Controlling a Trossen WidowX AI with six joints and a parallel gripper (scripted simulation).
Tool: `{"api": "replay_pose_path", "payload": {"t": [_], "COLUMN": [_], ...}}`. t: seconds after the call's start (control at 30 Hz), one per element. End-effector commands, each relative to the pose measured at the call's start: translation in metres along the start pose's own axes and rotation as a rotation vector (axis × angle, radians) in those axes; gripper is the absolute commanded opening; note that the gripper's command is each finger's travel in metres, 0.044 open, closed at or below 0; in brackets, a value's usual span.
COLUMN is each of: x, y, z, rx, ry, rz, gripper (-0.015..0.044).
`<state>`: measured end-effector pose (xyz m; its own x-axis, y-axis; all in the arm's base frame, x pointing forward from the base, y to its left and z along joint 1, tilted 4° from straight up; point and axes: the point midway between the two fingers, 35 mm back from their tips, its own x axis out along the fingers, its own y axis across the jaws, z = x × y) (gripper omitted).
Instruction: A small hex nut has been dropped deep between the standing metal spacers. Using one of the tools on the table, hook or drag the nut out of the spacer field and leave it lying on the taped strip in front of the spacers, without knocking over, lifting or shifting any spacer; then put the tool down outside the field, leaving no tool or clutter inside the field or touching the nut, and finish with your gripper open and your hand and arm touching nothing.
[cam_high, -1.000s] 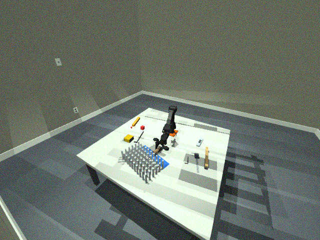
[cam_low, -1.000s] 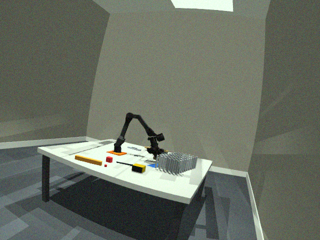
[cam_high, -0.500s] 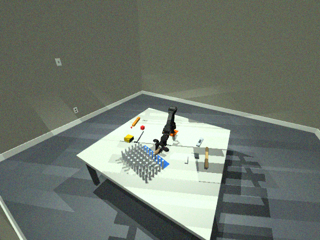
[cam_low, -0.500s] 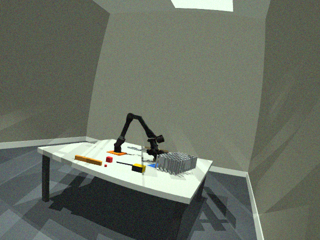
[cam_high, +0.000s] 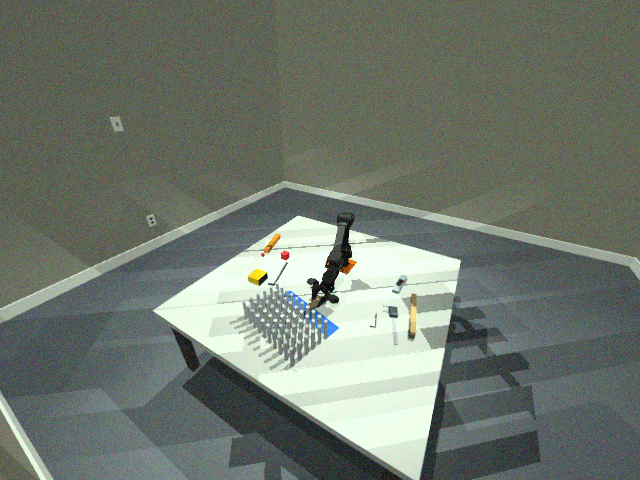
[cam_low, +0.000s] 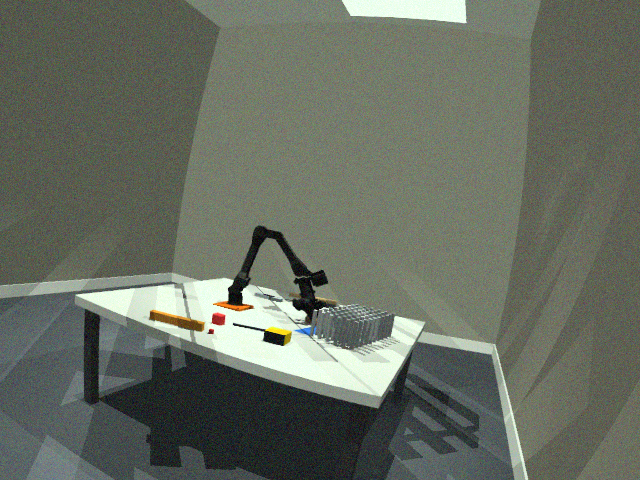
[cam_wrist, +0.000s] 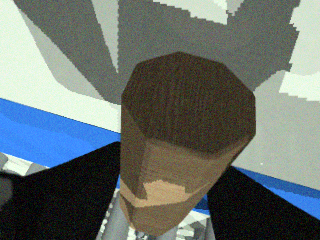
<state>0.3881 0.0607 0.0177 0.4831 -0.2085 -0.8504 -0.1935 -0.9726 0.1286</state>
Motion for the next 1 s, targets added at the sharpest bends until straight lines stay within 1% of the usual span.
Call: {"api": "replay_pose_path", "payload": {"t": [0.0,0.97], "x": [-0.002,-0.012], "y": [0.001,0.001], "z": [0.001,0.018], "rx": [0.006,0.007], "ry": [0.005,0.002], "rz": [0.002,0.003], "gripper": [0.0,0.0]}}
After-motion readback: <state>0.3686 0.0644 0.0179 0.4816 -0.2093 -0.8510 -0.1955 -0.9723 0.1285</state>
